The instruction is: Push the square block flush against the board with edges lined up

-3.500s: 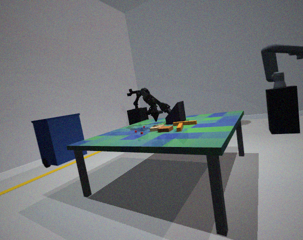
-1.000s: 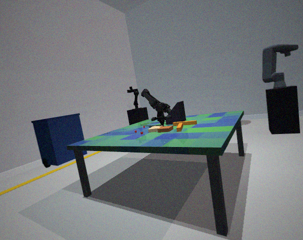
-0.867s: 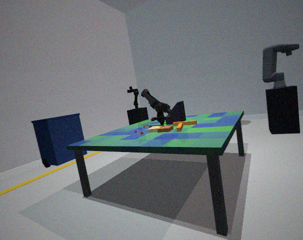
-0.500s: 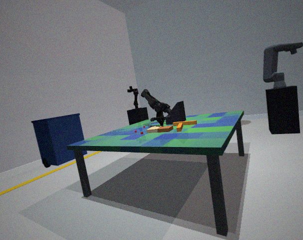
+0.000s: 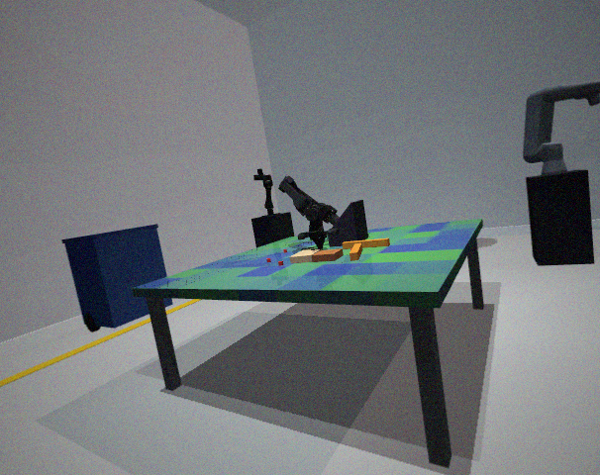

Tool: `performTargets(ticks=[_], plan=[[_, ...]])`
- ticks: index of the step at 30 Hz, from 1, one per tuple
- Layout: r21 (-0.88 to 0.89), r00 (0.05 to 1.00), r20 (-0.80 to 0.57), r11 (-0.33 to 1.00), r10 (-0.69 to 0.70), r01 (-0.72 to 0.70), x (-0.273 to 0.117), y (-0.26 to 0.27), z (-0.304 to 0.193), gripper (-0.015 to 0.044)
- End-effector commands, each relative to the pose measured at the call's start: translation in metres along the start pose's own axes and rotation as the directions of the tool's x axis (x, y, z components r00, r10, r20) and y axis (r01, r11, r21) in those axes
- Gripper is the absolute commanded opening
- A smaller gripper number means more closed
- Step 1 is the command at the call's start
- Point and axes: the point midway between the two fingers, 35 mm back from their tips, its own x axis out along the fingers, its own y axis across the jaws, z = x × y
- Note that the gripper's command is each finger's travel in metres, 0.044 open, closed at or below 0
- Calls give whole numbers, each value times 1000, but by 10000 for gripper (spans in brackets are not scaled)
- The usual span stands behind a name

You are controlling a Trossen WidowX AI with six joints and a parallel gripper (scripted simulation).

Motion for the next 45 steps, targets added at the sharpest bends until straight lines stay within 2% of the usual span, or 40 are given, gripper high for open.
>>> performTargets(ticks=[1,24,30,36,41,45], plan=[[-3,1000,-6,1000,-3,3,2,1,-10,0],[-5,1000,-8,1000,-3,3,3,3,-43,0],[-4,1000,-8,1000,-2,2,-52,2,-38,0],[0,1000,-8,1000,-2,2,-52,1,-37,0],[109,1000,-7,994,-2,3,-52,-29,-14,0],[113,1000,-6,994,-3,3,-52,-31,-13,0]])
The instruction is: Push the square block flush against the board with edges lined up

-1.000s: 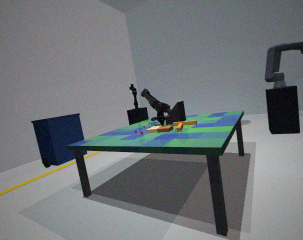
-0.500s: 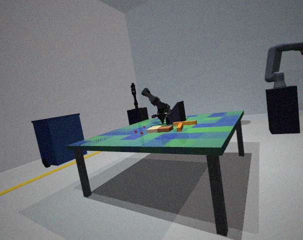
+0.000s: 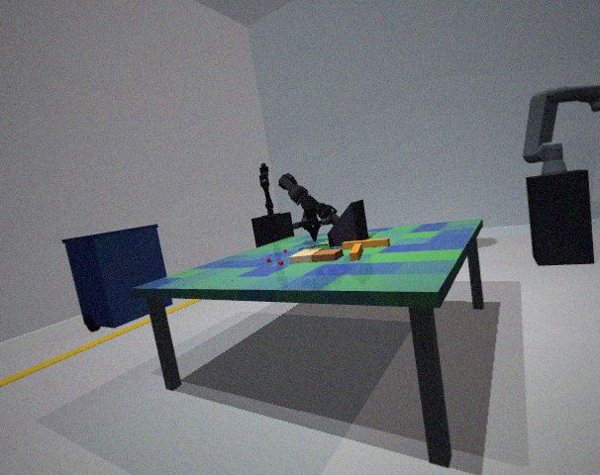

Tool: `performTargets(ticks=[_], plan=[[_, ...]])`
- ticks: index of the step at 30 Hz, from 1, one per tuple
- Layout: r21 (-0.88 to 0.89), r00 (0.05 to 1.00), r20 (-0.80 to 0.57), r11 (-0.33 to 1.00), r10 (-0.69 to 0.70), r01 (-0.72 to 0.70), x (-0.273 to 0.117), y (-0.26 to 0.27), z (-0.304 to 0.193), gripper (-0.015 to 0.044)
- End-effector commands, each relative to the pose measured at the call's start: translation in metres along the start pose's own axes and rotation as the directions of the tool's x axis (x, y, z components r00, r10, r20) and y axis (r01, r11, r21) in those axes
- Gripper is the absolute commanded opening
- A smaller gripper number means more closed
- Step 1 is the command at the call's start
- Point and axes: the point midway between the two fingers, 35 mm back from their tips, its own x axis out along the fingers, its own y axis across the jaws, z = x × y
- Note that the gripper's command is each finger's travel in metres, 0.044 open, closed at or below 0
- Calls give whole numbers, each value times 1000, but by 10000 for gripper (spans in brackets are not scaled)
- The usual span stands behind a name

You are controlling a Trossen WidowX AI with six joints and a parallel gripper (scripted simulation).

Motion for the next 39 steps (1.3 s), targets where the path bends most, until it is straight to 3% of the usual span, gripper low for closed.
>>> performTargets(ticks=[1,6,39], plan=[[21,1000,-2,1000,-3,3,3,-6,5,0],[21,1000,-2,1000,-6,6,55,-7,3,0],[22,1000,-1,1000,-5,5,54,-8,34,0]])
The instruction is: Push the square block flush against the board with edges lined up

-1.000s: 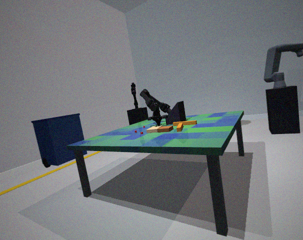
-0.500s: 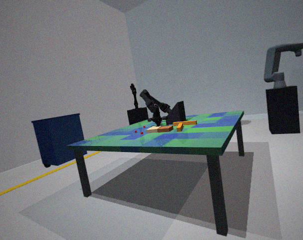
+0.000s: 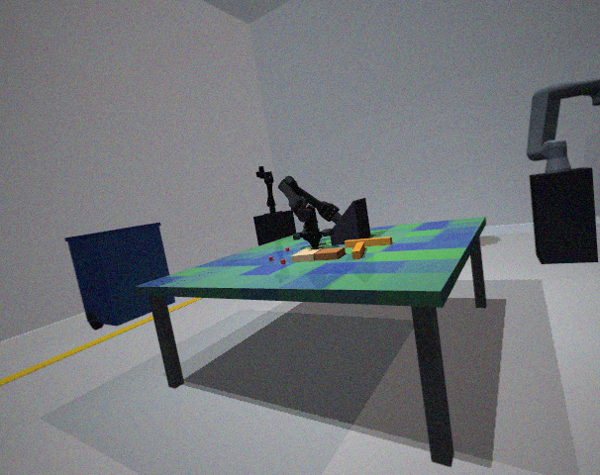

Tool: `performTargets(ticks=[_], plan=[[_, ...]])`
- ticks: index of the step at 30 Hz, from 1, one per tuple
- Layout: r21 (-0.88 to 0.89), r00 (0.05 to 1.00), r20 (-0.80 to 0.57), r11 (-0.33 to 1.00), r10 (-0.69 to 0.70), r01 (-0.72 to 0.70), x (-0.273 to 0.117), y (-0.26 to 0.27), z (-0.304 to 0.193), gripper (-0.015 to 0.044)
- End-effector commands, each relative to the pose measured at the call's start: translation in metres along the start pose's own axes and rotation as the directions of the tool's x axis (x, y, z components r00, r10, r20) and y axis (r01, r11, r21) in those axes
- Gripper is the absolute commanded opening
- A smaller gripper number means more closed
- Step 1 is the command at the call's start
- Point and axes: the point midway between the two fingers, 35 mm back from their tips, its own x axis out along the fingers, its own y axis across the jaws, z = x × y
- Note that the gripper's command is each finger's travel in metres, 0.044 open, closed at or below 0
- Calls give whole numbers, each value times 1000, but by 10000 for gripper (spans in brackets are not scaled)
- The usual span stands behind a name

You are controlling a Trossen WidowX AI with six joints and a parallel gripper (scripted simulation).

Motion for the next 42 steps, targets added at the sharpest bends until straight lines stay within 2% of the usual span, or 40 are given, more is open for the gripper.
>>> performTargets(ticks=[1,36,42], plan=[[8,1000,7,1000,-2,2,0,-1,3,0],[5,1000,5,1000,-1,1,1,1,-49,0],[6,1000,5,1000,0,0,-54,0,-44,0]])
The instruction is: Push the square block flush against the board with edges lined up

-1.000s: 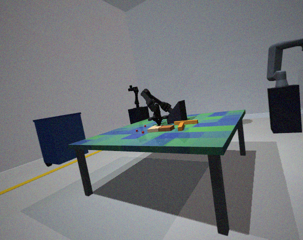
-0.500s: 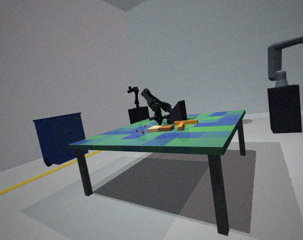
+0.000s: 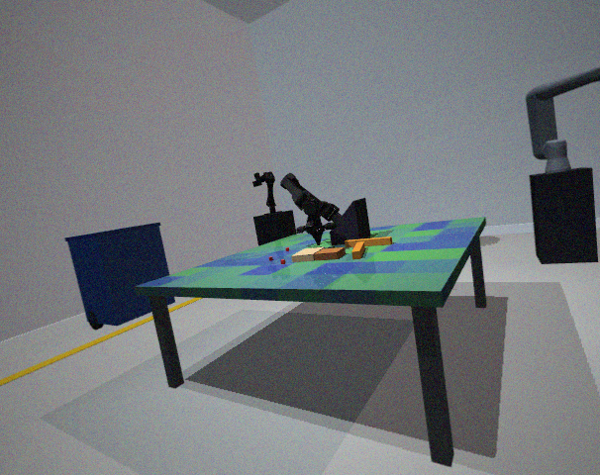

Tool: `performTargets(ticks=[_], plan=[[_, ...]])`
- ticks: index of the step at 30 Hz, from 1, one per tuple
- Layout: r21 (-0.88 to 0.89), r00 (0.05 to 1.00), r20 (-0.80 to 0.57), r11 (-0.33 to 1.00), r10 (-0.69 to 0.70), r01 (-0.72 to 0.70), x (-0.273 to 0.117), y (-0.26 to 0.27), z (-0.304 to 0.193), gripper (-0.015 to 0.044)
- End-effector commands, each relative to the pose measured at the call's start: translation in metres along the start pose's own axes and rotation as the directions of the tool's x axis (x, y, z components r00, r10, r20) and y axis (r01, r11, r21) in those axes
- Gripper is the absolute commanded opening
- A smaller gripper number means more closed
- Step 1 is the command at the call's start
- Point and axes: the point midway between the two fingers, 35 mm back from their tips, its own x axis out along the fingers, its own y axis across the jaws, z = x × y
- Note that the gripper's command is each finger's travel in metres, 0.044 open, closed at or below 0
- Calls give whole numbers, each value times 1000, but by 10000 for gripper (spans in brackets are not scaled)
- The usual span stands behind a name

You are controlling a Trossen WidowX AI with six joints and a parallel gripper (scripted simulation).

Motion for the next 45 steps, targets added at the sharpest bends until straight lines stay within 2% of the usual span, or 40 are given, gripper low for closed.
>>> performTargets(ticks=[1,7,14,21,34,45], plan=[[13,1000,16,1000,4,-4,-30,-1,4,0],[33,1000,28,999,2,-3,-26,-2,9,0],[264,1000,27,965,4,-11,-31,-11,37,0],[485,1000,27,874,5,-18,-35,-22,65,0],[815,1000,26,579,5,-24,-38,-46,112,0],[968,1000,26,249,3,-26,-36,-69,146,0]])
